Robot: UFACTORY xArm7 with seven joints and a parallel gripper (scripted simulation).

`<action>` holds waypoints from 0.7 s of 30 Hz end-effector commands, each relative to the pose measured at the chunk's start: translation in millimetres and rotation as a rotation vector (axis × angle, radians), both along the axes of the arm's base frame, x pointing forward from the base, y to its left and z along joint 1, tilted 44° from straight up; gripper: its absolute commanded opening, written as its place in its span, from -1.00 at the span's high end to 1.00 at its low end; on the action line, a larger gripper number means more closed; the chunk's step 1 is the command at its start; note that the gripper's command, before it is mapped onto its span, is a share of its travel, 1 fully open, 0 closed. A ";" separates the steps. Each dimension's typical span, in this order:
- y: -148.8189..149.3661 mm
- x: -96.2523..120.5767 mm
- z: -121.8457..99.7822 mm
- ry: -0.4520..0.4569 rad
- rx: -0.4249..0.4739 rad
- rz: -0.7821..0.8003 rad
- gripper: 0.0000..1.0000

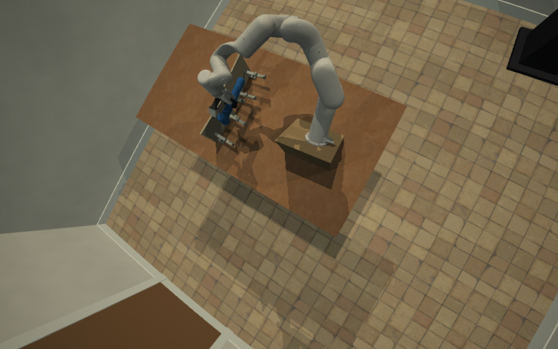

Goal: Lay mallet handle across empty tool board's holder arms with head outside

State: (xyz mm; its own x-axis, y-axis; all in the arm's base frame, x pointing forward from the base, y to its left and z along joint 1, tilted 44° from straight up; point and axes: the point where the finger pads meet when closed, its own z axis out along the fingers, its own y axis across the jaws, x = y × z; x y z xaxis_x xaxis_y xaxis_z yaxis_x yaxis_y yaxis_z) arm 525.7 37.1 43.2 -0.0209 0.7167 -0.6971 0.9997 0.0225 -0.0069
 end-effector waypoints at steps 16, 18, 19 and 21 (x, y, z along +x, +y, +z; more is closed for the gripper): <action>109.6 -22.1 -120.2 0.003 0.000 -0.011 1.00; 110.6 -22.6 -121.5 0.003 0.000 -0.011 1.00; 110.6 -22.6 -121.5 0.001 0.000 -0.012 1.00; 110.6 -22.6 -121.5 0.001 0.000 -0.012 1.00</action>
State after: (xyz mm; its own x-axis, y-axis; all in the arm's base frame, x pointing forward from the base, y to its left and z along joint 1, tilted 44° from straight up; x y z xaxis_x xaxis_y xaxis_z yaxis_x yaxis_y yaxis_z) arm 499.4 143.6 -78.3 -0.0213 0.7150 -0.6988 0.9998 0.0135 -0.0167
